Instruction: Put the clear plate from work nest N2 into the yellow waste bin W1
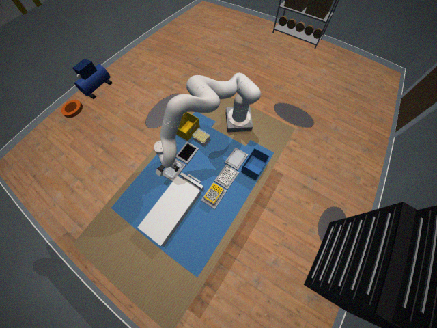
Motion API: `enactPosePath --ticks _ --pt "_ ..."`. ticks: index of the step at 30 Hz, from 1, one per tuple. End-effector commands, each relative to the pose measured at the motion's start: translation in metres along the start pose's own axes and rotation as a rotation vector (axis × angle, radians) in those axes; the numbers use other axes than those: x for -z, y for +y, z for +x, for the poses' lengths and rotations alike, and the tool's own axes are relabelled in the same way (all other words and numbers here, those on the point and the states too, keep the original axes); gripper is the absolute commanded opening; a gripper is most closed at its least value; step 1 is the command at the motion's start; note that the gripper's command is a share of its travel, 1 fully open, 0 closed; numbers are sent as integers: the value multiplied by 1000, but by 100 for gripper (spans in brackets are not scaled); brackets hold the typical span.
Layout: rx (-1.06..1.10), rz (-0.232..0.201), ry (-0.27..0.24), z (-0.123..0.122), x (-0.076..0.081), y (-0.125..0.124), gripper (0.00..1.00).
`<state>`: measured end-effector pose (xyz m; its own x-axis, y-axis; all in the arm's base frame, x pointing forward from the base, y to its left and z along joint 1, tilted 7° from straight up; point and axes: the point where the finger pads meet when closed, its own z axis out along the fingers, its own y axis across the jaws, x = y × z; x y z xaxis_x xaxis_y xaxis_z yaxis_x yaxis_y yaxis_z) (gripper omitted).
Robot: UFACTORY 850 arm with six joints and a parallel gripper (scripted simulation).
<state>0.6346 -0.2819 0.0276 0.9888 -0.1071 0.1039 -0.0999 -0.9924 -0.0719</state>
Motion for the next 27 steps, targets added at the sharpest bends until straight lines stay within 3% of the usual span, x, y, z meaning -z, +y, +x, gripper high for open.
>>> enactPosePath --ticks 1,27 --pt "0 -1 2 1 -4 0 100" --pt "0 -1 2 1 -11 0 100"
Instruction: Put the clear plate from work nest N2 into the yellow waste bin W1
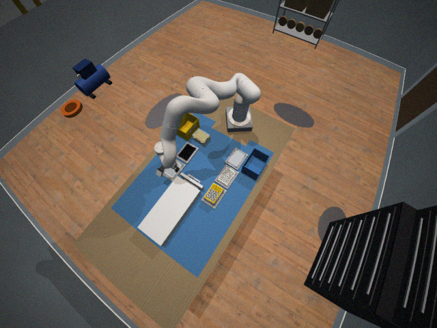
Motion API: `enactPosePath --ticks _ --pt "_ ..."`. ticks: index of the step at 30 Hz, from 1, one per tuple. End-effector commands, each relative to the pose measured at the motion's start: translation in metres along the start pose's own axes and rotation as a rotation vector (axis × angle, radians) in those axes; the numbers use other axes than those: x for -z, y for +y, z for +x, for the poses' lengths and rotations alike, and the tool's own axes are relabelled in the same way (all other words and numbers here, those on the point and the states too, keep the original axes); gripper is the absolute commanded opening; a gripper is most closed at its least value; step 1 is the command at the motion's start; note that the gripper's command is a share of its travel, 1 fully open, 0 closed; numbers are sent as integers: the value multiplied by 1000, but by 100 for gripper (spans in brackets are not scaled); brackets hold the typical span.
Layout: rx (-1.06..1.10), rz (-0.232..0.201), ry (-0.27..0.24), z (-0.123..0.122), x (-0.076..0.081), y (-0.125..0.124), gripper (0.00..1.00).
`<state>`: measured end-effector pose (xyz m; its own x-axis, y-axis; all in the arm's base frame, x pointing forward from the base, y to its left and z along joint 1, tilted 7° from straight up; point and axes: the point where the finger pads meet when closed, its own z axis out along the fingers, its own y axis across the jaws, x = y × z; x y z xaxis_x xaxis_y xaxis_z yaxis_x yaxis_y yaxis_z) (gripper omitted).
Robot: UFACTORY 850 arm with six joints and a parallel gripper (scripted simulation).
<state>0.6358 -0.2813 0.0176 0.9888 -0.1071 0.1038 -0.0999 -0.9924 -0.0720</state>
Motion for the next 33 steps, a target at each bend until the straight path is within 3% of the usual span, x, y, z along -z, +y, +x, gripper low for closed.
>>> enactPosePath --ticks 1,33 --pt "0 -1 2 1 -2 0 100" --pt "0 -1 2 1 -14 0 100"
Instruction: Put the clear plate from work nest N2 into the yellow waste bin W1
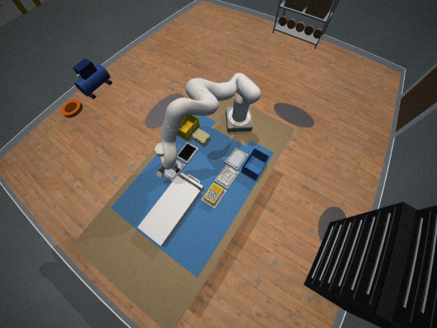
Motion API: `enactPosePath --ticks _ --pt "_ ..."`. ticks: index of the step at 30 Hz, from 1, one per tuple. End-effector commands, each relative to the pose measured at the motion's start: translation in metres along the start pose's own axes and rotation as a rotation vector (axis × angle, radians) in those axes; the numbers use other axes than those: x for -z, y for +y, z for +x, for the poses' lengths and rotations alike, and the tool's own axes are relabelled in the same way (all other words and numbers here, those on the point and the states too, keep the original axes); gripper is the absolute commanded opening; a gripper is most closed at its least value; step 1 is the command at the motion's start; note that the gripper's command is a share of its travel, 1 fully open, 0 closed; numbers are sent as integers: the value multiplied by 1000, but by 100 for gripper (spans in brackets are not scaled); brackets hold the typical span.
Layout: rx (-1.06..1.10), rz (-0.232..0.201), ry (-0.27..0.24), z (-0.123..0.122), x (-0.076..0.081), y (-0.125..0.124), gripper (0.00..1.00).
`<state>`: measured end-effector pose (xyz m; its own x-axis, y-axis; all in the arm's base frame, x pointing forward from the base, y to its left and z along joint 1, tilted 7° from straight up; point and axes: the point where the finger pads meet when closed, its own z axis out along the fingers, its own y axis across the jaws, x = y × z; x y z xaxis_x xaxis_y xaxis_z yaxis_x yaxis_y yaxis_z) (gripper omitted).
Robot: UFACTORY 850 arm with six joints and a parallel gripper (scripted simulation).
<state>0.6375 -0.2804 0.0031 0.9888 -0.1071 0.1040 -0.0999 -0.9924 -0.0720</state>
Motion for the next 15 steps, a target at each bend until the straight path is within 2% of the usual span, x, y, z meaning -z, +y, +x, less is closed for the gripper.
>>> enactPosePath --ticks 1,7,8,15 --pt "0 -1 2 1 1 0 100" --pt "0 -1 2 1 1 0 100" --pt "0 -1 2 1 2 0 0" --pt "0 -1 2 1 2 0 0"
